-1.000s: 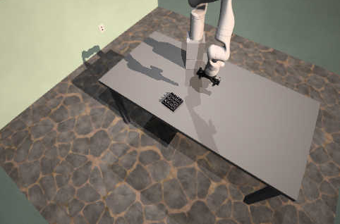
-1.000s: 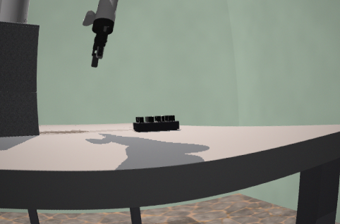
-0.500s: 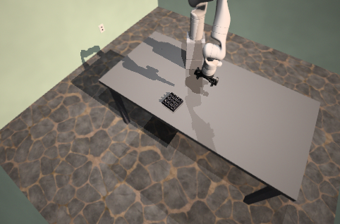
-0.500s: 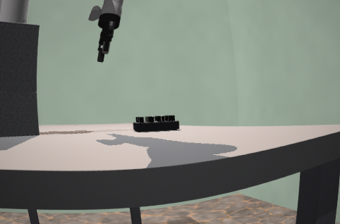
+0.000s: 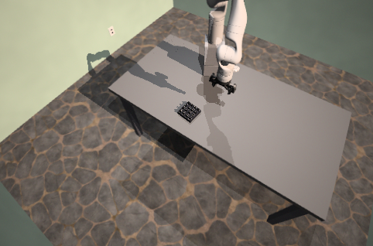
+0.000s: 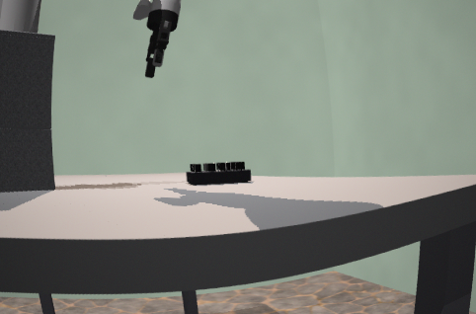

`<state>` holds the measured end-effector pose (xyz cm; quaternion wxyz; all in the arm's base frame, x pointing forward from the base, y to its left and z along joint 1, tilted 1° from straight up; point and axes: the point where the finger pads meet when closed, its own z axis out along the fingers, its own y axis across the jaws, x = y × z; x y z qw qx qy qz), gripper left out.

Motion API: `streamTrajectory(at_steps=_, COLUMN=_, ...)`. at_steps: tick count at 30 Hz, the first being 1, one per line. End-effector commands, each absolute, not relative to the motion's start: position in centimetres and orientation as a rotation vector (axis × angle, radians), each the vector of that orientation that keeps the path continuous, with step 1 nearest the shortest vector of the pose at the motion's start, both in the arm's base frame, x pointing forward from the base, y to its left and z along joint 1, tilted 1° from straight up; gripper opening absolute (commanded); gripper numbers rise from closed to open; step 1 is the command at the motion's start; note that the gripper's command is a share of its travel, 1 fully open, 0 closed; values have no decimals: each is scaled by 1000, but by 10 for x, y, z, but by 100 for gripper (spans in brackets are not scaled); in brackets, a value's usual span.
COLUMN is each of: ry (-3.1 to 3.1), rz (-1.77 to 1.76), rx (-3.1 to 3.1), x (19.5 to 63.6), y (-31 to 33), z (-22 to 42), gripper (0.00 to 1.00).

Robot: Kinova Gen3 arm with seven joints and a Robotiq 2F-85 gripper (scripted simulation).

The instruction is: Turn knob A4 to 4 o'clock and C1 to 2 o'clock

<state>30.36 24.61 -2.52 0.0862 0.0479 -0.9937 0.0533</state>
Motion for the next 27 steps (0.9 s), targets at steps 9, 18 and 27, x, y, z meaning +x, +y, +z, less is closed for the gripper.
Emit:
streamTrajectory(at_steps=9, ry=-2968, rz=127, rx=129, x=318, y=240, z=-12, gripper=100)
streamTrajectory(at_steps=18, ry=-2972, rz=105, rx=125, x=330, y=233, z=-1, gripper=100)
streamTrajectory(at_steps=27, ry=-2977, rz=85, rx=120, x=342, y=225, z=10, gripper=100)
